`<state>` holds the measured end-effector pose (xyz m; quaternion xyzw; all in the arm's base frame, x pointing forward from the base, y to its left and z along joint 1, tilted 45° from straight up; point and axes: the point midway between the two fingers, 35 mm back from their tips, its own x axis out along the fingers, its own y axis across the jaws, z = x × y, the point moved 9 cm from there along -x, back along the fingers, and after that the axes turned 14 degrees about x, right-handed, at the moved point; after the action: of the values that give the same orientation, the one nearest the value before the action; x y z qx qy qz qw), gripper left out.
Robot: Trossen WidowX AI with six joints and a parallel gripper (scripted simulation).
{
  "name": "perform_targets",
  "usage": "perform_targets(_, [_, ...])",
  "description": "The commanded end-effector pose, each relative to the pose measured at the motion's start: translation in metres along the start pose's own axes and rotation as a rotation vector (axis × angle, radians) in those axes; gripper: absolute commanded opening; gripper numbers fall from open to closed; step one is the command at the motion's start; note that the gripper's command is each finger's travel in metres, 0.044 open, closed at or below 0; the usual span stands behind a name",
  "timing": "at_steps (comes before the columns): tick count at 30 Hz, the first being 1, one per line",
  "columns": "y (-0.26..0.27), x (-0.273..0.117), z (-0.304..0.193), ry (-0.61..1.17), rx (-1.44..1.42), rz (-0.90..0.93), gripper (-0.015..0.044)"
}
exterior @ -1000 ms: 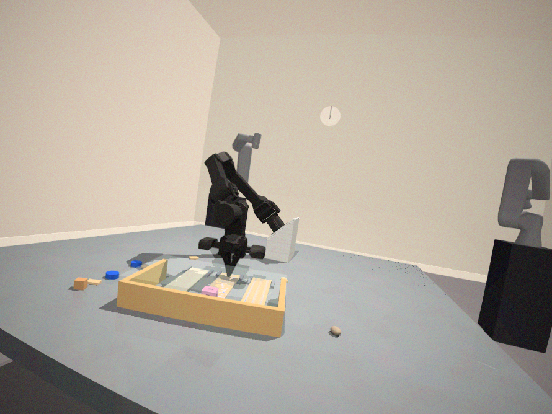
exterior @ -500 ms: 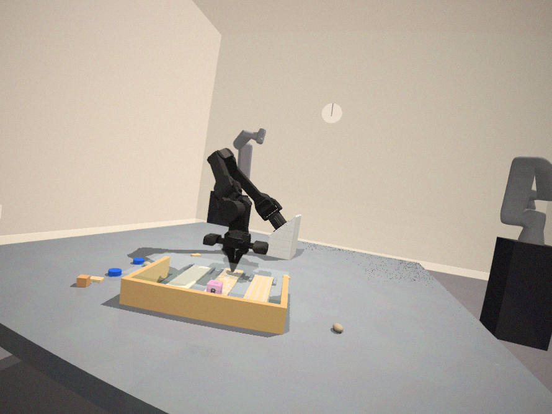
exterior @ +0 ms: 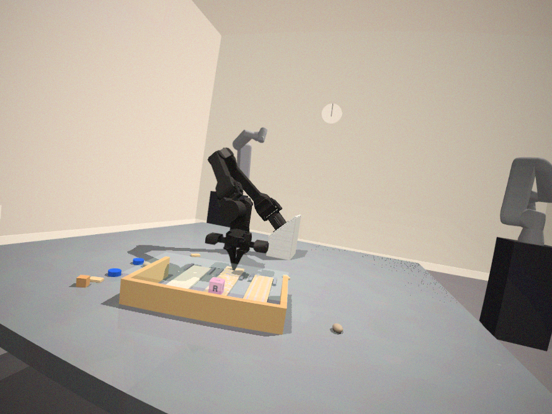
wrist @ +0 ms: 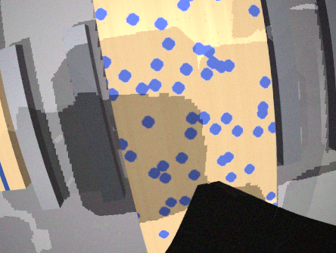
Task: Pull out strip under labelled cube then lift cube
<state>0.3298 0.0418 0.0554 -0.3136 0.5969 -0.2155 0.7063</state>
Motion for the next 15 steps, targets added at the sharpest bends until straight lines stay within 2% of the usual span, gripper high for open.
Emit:
perform_targets(1, [-0.002, 0.004, -0.009, 0.016, -0.011, -0.003, 0.0000])
perform_targets(15, [-0.008, 0.004, -0.030, 0.017, -0.012, -0.004, 0.0000])
